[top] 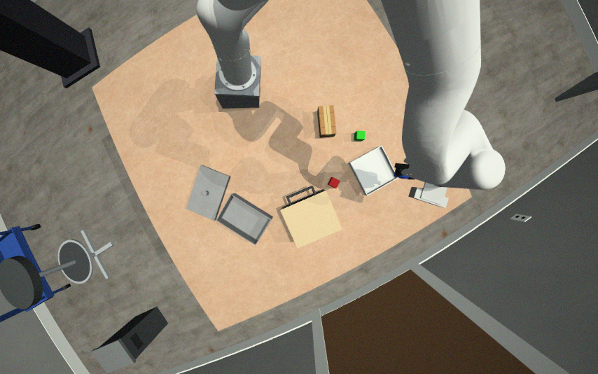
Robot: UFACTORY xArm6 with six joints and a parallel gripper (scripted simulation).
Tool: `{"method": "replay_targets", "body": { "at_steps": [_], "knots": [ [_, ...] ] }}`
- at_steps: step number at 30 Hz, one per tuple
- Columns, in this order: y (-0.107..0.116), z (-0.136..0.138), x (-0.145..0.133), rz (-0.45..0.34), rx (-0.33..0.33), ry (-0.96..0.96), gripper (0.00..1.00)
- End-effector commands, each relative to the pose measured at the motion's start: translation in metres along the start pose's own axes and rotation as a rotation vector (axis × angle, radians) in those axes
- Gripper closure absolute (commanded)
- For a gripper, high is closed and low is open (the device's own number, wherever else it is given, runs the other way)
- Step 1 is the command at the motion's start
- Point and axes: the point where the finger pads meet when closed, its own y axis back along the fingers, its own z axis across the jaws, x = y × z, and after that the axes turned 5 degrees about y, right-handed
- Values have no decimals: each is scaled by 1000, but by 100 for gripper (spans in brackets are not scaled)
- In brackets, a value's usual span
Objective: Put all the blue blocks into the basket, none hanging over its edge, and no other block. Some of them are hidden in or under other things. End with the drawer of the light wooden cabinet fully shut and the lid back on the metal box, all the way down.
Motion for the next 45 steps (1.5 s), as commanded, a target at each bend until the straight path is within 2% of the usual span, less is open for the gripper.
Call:
{"method": "replay_targets", "body": {
  "at_steps": [1, 23, 45],
  "knots": [
    [-1, -2, 1, 2, 5, 0, 100],
    [-23, -2, 1, 2, 5, 0, 100],
    [-63, -2, 1, 2, 5, 0, 100]
  ]
}}
